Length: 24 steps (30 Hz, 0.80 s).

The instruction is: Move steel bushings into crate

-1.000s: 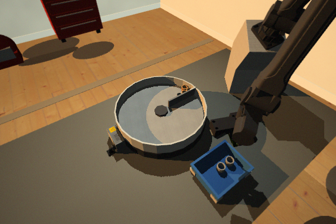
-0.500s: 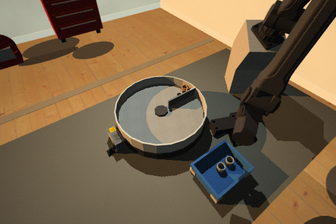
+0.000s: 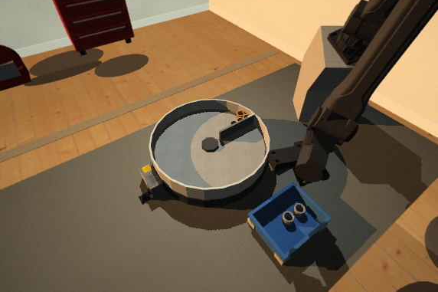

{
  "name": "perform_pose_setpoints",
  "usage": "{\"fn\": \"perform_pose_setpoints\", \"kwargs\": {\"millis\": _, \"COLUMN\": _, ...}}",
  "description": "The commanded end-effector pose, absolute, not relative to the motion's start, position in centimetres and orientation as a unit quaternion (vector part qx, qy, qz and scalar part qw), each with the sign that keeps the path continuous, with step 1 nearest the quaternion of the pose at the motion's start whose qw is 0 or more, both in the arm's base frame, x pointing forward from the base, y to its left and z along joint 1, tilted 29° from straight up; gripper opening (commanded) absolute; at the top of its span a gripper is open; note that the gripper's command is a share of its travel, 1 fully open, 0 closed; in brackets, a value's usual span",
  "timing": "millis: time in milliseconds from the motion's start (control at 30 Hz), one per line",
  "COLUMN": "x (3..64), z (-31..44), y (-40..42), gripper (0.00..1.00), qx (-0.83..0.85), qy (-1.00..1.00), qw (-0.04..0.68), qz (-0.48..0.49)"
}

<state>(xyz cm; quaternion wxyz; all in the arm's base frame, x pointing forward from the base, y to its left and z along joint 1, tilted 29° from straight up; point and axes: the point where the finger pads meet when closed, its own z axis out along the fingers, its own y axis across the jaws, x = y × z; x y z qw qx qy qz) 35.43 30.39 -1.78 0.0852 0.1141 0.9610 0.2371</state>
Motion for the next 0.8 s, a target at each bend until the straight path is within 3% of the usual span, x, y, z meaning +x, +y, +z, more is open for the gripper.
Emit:
{"fn": "perform_pose_setpoints", "kwargs": {"millis": 0, "x": 36.4, "z": -3.2, "y": 26.3, "gripper": 0.13, "qx": 0.115, "qy": 0.961, "qw": 0.093, "qz": 0.236}}
{"fn": "perform_pose_setpoints", "kwargs": {"millis": 400, "x": 39.0, "z": -11.8, "y": 6.7, "gripper": 0.13, "qx": 0.118, "qy": 0.961, "qw": 0.087, "qz": 0.235}}
{"fn": "perform_pose_setpoints", "kwargs": {"millis": 467, "x": 39.0, "z": -11.8, "y": 6.7, "gripper": 0.13, "qx": 0.118, "qy": 0.961, "qw": 0.087, "qz": 0.235}}
{"fn": "perform_pose_setpoints", "kwargs": {"millis": 533, "x": 40.0, "z": -14.7, "y": 1.0, "gripper": 0.13, "qx": 0.118, "qy": 0.961, "qw": 0.088, "qz": 0.236}}
{"fn": "perform_pose_setpoints", "kwargs": {"millis": 767, "x": 41.5, "z": -14.9, "y": -1.3, "gripper": 0.13, "qx": 0.098, "qy": 0.961, "qw": 0.103, "qz": 0.236}}
